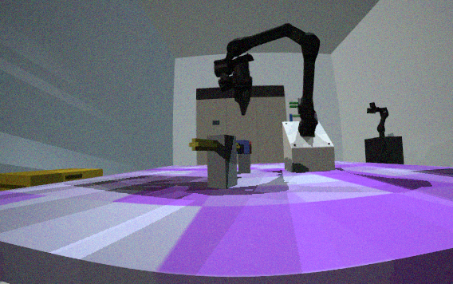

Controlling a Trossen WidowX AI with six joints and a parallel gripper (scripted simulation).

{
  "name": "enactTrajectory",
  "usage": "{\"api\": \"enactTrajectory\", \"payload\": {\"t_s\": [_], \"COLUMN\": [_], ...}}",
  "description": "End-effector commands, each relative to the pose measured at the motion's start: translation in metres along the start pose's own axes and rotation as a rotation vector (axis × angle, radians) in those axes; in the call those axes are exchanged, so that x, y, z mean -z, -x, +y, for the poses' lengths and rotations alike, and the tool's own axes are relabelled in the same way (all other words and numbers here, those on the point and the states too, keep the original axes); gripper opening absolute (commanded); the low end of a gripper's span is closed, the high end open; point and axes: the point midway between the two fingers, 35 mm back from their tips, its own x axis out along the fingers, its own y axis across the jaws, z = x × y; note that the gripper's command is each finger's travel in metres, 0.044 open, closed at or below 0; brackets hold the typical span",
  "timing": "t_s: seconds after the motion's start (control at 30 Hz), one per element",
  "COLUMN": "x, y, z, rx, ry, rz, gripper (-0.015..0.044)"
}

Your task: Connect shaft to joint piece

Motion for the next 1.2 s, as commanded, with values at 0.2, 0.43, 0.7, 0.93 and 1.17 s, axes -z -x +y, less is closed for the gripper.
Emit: {"api": "enactTrajectory", "payload": {"t_s": [0.2, 0.43, 0.7, 0.93, 1.17], "x": [-0.001, -0.003, -0.005, -0.005, -0.004], "y": [-0.003, -0.013, -0.023, -0.032, -0.040], "z": [-0.006, -0.022, -0.039, -0.055, -0.069], "rx": [-0.023, -0.087, -0.156, -0.214, -0.271], "ry": [-0.071, -0.291, -0.545, -0.767, -0.990], "rz": [0.016, 0.061, 0.118, 0.172, 0.233], "gripper": [0.0440, 0.0440, 0.0440, 0.0440, 0.0440]}}
